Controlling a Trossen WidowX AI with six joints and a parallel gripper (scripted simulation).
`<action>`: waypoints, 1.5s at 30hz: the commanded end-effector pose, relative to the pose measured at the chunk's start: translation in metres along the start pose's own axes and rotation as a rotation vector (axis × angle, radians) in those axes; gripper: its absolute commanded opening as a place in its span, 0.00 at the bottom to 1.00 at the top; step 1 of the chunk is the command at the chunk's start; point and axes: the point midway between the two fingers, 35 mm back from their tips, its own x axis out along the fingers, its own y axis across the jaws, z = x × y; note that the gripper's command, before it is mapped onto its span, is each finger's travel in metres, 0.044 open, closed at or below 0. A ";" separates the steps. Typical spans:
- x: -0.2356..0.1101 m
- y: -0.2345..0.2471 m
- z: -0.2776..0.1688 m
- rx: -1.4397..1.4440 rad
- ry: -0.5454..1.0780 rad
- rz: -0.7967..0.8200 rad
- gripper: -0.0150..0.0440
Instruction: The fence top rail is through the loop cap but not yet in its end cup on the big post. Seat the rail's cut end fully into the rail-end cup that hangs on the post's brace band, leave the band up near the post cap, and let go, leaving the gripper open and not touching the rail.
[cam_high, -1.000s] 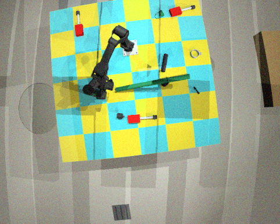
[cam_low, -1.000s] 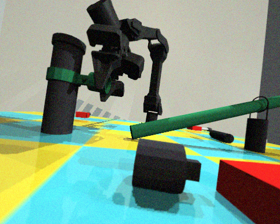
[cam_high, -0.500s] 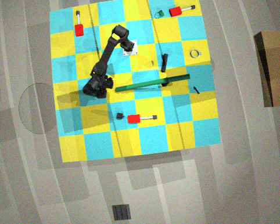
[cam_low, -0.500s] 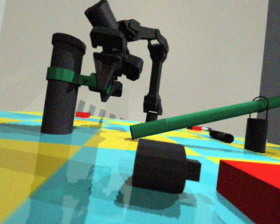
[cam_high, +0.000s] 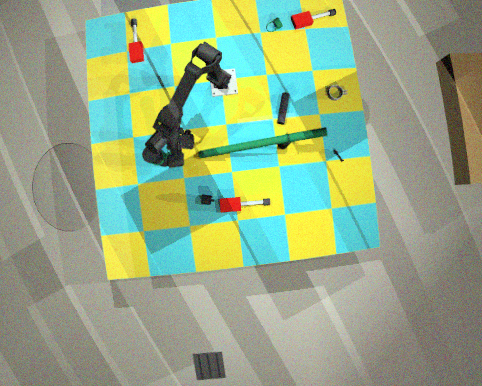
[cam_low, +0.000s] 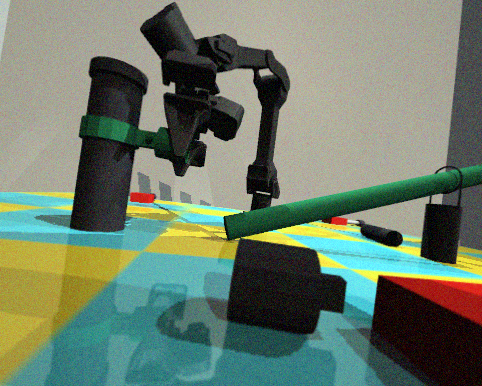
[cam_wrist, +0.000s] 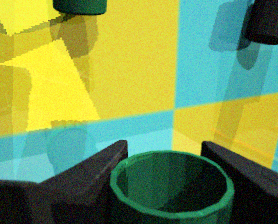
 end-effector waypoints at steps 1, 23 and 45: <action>-0.002 0.003 -0.001 -0.008 -0.006 0.004 0.25; -0.001 0.001 0.000 -0.010 -0.007 0.000 0.25; -0.016 -0.009 0.017 -0.006 -0.007 0.002 0.97</action>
